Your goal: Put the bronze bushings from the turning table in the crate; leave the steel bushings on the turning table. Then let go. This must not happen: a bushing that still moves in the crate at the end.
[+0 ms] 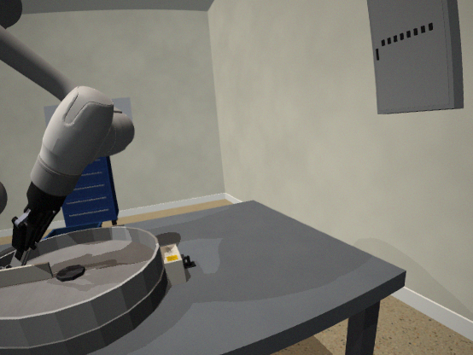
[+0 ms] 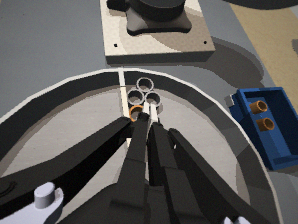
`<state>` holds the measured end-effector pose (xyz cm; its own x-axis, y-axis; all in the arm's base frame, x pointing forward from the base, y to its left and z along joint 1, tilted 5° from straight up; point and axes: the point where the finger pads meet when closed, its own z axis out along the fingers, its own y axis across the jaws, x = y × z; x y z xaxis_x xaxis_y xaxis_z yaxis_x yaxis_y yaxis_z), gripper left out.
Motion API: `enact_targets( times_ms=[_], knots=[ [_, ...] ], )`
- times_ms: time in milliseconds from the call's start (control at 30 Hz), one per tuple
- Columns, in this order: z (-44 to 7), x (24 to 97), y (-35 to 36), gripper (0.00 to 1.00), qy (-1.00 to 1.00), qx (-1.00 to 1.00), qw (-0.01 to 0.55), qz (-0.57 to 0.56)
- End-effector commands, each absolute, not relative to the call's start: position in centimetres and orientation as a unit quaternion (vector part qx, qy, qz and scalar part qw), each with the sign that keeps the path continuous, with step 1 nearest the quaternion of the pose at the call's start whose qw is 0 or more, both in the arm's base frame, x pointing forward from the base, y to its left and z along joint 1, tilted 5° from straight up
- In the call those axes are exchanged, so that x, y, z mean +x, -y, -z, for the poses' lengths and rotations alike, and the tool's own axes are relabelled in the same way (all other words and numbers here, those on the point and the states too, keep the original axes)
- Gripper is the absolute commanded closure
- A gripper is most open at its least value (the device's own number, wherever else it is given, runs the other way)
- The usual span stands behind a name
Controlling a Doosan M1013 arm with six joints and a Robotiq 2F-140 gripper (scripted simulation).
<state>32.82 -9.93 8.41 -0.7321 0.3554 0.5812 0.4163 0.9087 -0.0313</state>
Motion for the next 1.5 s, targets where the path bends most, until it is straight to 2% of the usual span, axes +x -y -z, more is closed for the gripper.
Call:
enact_targets(
  times_ms=[0, 500, 1100, 1467],
  knots=[
    [-8.4, 32.8, 10.0, 1.0, 0.929, -0.207, 0.302, 0.05],
    [-8.7, 32.8, 10.0, 1.0, 0.929, -0.207, 0.302, 0.05],
    [-14.9, 32.4, 9.6, 1.0, 0.929, -0.207, 0.302, 0.05],
    [-15.4, 32.4, 9.6, 1.0, 0.929, -0.207, 0.302, 0.05]
  ],
)
